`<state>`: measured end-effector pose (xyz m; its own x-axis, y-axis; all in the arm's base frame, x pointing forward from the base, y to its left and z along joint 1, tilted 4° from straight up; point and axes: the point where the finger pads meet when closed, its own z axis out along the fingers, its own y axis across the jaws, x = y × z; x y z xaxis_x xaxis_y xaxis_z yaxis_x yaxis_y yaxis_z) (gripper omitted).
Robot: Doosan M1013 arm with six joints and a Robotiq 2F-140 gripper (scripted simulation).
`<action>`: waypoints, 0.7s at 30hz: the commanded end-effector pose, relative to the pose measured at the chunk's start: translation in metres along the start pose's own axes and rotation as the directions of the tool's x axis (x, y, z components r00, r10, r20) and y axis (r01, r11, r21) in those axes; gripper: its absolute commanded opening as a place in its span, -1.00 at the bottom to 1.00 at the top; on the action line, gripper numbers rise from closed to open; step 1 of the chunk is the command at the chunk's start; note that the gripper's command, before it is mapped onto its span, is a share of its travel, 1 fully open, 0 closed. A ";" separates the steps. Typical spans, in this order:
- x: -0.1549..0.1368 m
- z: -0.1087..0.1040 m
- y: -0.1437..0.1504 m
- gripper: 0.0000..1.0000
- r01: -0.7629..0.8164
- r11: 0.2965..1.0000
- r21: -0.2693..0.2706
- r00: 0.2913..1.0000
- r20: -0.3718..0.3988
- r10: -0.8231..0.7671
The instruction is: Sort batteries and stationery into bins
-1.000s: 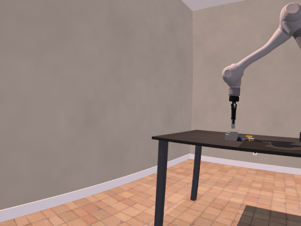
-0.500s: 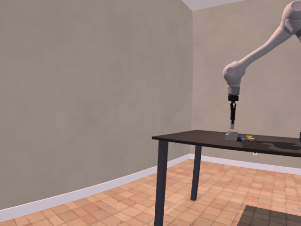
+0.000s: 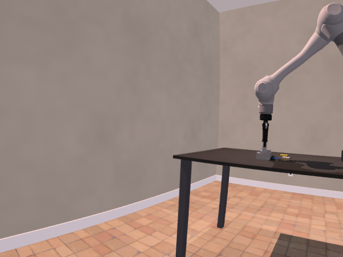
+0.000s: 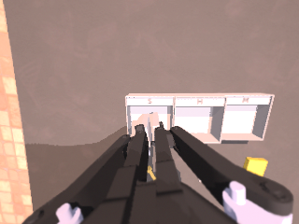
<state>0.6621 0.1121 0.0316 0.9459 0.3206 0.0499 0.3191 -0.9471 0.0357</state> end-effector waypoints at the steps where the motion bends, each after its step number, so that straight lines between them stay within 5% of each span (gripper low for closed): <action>1: 0.000 0.005 0.000 -0.89 0.000 1.000 0.000 1.000 0.000 0.000; 9: 0.000 0.024 0.000 -0.89 0.000 1.000 0.000 1.000 0.000 0.000; 21: 0.000 0.024 0.000 -0.89 0.000 1.000 0.000 1.000 0.000 0.000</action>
<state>0.6636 0.1117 0.0070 0.9459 0.3205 0.0500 0.3190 -0.9471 0.0358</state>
